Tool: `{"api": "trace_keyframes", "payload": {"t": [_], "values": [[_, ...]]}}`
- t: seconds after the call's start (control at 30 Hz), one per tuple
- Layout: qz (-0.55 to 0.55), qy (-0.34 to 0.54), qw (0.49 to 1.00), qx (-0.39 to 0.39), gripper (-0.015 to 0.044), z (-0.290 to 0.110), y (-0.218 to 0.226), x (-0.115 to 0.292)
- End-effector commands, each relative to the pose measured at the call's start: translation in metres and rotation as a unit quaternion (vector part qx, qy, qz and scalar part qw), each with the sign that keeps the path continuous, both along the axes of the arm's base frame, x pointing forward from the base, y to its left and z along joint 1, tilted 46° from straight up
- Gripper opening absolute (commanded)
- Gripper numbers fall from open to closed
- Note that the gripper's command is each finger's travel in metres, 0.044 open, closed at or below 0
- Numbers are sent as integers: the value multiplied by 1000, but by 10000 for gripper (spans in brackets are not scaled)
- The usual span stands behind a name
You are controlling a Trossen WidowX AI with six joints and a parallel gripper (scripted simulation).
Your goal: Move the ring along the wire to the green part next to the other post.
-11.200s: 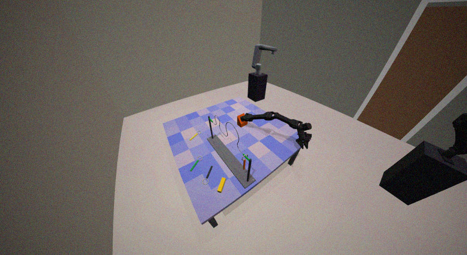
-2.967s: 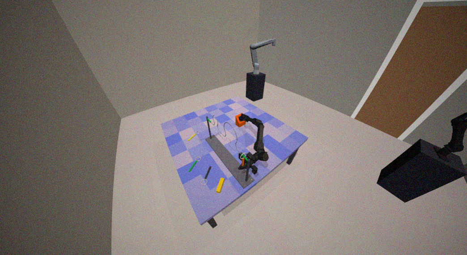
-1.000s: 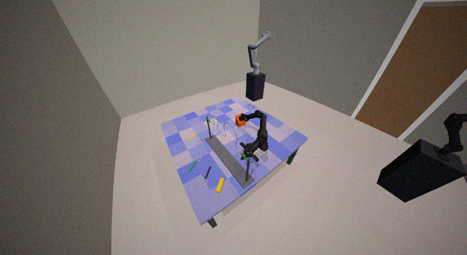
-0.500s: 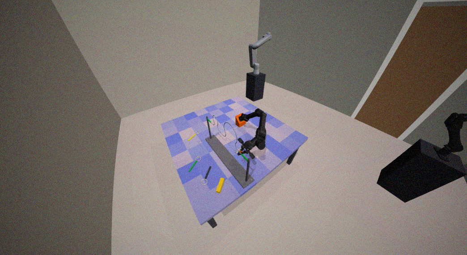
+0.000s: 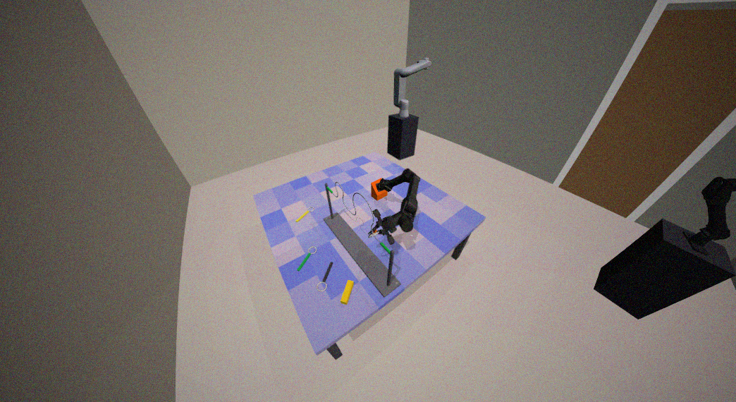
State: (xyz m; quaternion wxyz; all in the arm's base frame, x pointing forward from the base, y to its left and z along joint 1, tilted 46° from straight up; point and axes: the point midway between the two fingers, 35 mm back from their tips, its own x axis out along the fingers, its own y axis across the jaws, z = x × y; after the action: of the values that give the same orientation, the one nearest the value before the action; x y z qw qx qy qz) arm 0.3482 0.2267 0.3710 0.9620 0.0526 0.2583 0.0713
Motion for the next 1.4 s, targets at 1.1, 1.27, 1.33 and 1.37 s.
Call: {"api": "trace_keyframes", "payload": {"t": [1.1,1.27,1.33,1.37], "values": [[5,-40,908,-417,-150,34,-118,12],[6,-42,895,-445,-150,40,-125,12],[6,-43,889,-456,-150,43,-127,13],[7,-44,886,-461,-150,44,-129,13]]}}
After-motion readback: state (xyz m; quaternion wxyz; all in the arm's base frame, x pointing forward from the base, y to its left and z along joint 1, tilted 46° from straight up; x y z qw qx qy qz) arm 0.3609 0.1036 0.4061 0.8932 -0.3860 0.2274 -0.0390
